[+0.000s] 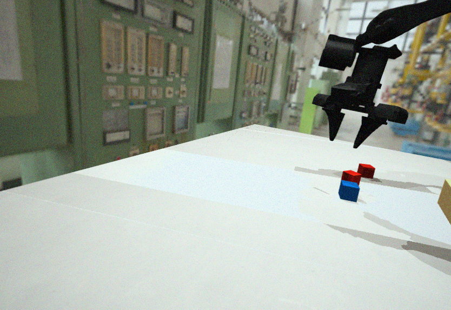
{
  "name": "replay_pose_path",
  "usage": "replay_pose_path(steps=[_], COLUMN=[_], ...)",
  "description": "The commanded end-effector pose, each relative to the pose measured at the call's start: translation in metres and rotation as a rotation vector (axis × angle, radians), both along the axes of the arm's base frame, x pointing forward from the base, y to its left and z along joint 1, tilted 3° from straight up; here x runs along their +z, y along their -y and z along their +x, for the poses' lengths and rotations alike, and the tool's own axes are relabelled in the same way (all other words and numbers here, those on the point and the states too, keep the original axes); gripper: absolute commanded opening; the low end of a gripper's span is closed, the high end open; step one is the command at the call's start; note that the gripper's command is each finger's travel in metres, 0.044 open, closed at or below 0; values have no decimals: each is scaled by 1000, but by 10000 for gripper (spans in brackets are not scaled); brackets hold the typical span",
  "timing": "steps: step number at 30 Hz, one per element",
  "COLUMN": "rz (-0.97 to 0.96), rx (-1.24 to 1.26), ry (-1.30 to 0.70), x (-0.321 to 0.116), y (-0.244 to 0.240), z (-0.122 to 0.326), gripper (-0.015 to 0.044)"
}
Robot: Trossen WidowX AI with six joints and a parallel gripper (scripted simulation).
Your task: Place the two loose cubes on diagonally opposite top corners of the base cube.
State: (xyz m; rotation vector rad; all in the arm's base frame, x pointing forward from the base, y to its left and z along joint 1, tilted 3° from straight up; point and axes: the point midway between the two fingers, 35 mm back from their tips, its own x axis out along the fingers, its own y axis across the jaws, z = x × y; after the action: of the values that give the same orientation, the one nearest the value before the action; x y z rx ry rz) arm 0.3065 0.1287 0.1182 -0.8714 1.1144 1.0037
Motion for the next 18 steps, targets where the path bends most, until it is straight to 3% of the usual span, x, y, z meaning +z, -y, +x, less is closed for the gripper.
replay_pose_path(steps=[1,9,14,18], rz=[-55,-134,-135,-135], rx=[-41,-126,-128,-128], ry=[-28,-97,-98,-98], x=[-4,-8,-14,-49], y=[40,113,115,113], z=[-1,-14,-13,-11], gripper=[265,265,265,265])
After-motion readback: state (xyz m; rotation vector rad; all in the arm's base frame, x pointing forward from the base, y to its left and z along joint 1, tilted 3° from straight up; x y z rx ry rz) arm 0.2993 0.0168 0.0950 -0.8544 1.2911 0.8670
